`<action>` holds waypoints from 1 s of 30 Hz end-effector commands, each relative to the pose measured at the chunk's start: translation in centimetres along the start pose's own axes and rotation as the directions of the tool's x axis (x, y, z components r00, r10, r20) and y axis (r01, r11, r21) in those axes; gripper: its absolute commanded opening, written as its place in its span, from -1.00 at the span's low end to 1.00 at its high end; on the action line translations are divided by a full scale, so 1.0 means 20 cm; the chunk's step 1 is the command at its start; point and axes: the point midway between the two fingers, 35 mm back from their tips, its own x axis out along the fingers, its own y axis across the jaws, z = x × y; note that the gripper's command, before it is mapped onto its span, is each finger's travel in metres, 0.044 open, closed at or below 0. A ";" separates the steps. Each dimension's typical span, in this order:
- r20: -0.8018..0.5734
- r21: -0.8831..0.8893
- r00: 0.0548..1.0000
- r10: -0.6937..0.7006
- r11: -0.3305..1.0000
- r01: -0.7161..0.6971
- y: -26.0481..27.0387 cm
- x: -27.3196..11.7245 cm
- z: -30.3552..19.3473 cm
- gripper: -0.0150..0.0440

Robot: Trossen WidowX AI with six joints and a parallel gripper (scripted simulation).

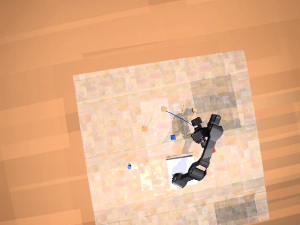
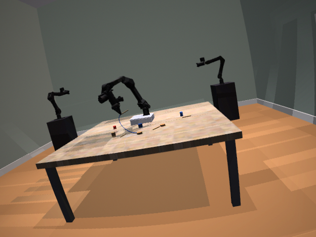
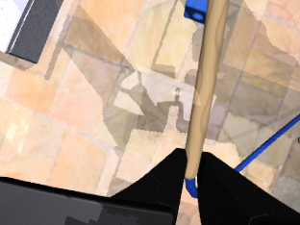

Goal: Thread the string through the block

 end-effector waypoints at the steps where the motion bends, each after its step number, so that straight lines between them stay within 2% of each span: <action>1: 0.002 0.149 0.999 -0.047 0.988 0.047 -0.01 -0.01 -0.03 -0.49; 5: 0.001 0.231 0.997 -0.073 0.970 0.071 -0.01 -0.02 -0.05 -0.49; 30: -0.057 0.212 0.998 -0.040 0.976 0.051 -0.04 0.07 -0.05 -0.49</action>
